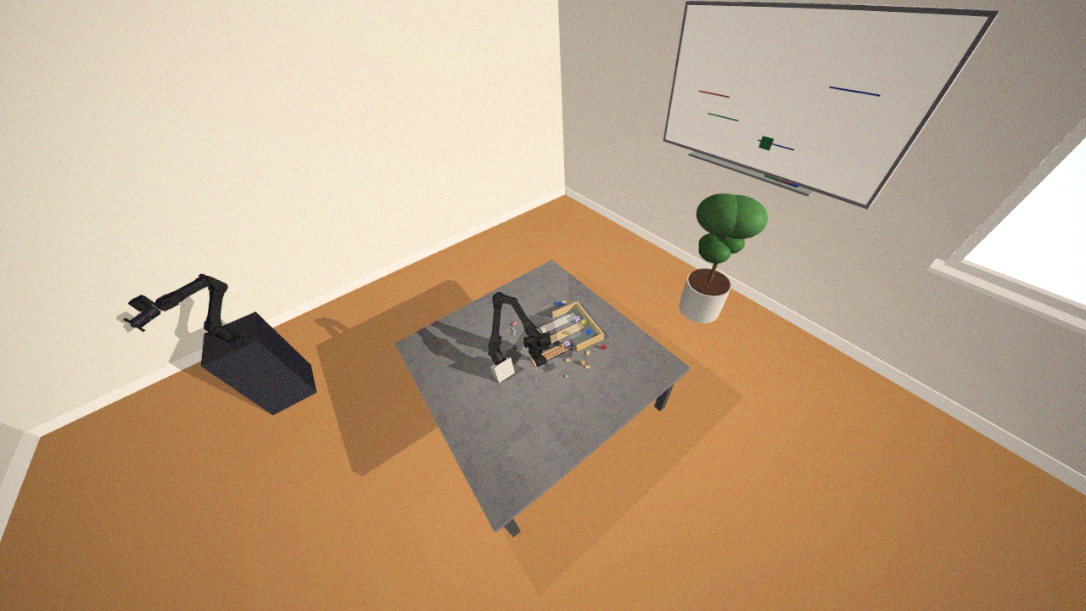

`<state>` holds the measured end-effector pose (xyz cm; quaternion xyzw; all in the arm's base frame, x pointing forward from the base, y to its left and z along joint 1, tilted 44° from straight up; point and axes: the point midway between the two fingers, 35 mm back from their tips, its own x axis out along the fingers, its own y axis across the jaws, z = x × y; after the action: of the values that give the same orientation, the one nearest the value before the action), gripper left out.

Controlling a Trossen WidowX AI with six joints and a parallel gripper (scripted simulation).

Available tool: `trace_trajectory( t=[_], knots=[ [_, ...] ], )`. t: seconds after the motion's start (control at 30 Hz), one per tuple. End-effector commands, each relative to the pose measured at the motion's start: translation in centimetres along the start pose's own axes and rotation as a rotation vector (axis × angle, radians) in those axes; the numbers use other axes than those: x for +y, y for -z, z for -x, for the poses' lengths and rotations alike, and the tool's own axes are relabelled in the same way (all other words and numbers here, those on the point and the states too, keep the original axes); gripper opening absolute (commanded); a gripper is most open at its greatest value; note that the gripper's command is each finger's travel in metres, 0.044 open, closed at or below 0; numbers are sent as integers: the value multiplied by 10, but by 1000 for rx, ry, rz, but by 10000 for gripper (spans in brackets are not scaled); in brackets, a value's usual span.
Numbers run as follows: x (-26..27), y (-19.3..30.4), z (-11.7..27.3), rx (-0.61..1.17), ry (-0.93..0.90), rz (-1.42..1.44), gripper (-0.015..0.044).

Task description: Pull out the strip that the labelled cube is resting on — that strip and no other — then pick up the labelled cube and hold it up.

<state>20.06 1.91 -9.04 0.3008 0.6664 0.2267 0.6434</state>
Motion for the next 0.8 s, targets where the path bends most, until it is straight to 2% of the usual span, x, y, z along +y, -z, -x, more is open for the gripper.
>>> trace_trajectory(
  t=[0.0, 0.77],
  knots=[
    [1, 16, -5, 32, 0, -10, 0],
    [1, 25, -4, 33, 0, -10, 0]
  ],
)
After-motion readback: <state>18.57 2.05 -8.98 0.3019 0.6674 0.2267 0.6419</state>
